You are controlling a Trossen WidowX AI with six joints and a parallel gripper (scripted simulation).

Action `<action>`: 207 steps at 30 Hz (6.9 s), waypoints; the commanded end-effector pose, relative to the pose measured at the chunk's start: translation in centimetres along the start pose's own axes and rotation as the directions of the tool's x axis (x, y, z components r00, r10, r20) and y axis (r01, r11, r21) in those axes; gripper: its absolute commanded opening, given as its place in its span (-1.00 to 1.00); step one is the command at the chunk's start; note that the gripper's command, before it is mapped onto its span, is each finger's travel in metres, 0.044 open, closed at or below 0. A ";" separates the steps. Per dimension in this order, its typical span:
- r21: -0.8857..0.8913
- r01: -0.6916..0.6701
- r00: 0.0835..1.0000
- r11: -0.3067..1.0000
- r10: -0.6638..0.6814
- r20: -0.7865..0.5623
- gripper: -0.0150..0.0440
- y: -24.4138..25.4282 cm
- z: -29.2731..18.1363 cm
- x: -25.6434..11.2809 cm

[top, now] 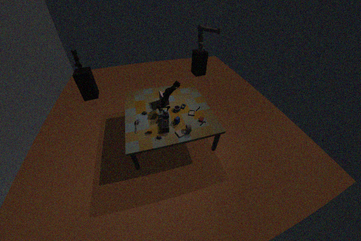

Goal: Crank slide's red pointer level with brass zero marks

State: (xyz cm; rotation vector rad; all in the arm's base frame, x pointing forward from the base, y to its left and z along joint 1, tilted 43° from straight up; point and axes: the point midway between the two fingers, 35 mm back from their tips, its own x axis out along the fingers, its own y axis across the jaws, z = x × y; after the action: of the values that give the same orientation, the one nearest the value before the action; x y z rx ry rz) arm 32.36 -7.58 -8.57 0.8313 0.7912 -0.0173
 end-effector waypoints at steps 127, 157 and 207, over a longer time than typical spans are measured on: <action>-0.136 -0.088 0.995 0.987 0.079 -0.066 -0.05 2.4 14.7 3.6; -0.136 -0.088 0.995 0.987 0.079 -0.066 -0.49 2.4 14.7 3.6; -0.136 -0.088 0.995 0.987 0.080 -0.066 -0.33 2.4 14.7 3.6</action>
State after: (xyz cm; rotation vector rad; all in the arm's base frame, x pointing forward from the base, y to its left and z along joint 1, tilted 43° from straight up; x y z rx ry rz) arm 44.85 -14.73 -3.27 0.7348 0.8039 0.1365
